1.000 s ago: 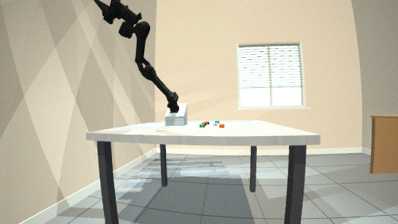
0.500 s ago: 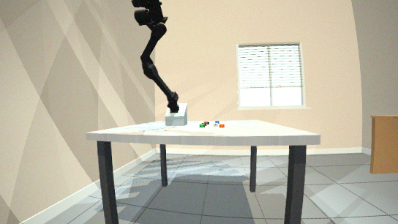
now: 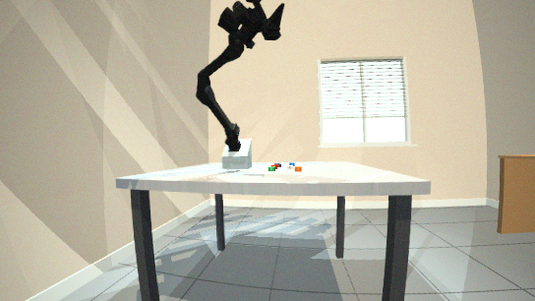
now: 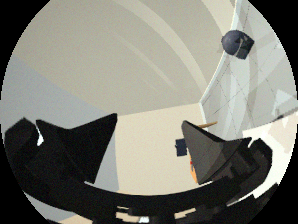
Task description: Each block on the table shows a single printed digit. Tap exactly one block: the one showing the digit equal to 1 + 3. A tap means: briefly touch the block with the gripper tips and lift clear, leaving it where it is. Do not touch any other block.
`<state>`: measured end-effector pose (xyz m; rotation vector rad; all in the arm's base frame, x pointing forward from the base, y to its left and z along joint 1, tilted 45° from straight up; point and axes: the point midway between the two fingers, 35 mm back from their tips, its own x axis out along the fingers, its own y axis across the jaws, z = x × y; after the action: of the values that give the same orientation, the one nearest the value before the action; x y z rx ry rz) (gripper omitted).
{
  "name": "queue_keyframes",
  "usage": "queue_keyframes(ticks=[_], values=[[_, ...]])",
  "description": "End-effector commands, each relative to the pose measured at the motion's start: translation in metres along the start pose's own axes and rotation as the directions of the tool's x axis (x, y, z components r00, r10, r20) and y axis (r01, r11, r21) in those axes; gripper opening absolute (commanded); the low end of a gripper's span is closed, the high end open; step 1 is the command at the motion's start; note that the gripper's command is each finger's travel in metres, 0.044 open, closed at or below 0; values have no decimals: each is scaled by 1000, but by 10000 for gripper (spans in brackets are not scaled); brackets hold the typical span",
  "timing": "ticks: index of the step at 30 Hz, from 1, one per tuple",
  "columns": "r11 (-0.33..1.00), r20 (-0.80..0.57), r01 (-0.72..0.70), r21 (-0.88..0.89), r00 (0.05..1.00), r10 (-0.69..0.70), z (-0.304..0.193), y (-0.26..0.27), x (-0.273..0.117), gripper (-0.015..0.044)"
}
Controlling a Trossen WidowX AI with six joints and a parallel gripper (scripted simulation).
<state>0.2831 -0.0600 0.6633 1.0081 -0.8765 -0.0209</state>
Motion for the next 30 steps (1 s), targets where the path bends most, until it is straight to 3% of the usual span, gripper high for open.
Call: queue_keyframes(ticks=[1, 9, 16, 23, 30], values=[[969, -101, 180, -172, 975, -199, -45, -64, -3, 400], [781, -217, 364, -508, 823, -525, -105, -168, -39, 400], [500, -230, 348, -793, 589, -775, -139, -256, -100, 400], [168, -128, 116, -979, 289, -949, -147, -330, -186, 400], [-102, 116, -340, -935, -21, -993, -121, -378, -288, 400]])
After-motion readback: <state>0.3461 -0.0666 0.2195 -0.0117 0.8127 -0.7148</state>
